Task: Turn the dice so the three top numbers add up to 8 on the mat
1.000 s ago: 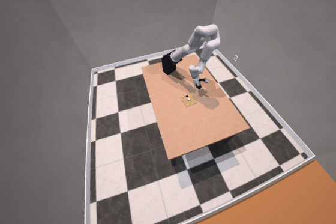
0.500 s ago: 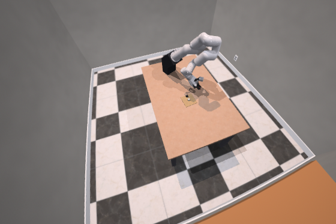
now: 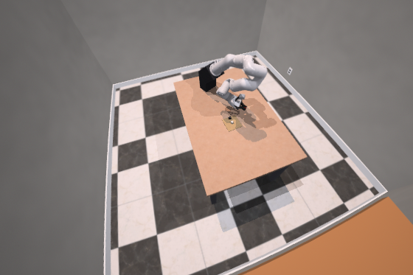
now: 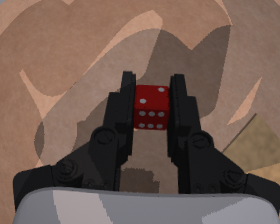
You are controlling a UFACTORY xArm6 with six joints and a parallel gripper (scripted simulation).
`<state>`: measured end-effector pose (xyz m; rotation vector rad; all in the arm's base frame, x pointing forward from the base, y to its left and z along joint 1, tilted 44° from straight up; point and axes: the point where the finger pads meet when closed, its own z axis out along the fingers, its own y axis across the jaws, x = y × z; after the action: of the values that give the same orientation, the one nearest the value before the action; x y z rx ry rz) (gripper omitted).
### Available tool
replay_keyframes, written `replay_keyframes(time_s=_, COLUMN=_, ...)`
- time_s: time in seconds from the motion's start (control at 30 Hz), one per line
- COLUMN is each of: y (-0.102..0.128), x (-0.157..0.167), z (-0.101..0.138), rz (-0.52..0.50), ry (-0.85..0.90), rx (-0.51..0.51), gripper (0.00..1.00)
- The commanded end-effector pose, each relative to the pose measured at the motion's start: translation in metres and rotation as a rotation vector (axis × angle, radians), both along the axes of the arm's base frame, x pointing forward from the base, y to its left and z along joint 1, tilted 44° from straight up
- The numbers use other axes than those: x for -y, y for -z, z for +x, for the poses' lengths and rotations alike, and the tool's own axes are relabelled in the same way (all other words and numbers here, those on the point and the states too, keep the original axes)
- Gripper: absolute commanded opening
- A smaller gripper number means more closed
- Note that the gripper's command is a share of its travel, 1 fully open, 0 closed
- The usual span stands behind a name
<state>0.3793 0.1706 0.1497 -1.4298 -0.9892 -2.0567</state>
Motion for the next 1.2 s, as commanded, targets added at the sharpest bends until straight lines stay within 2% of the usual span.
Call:
replay_keyframes(time_s=0.0, y=-0.001, x=0.0, z=0.0, rz=0.006, ry=-0.006, rx=0.011, gripper=0.15)
replay_keyframes(time_s=0.3, y=0.004, x=-0.003, z=0.005, rz=0.006, ry=-0.006, rx=0.011, gripper=0.15)
replay_keyframes(time_s=0.93, y=0.045, x=-0.021, z=0.04, rz=0.006, ry=-0.006, rx=0.011, gripper=0.15)
replay_keyframes(time_s=1.17, y=0.053, x=-0.025, z=0.046, rz=0.006, ry=-0.006, rx=0.011, gripper=0.15)
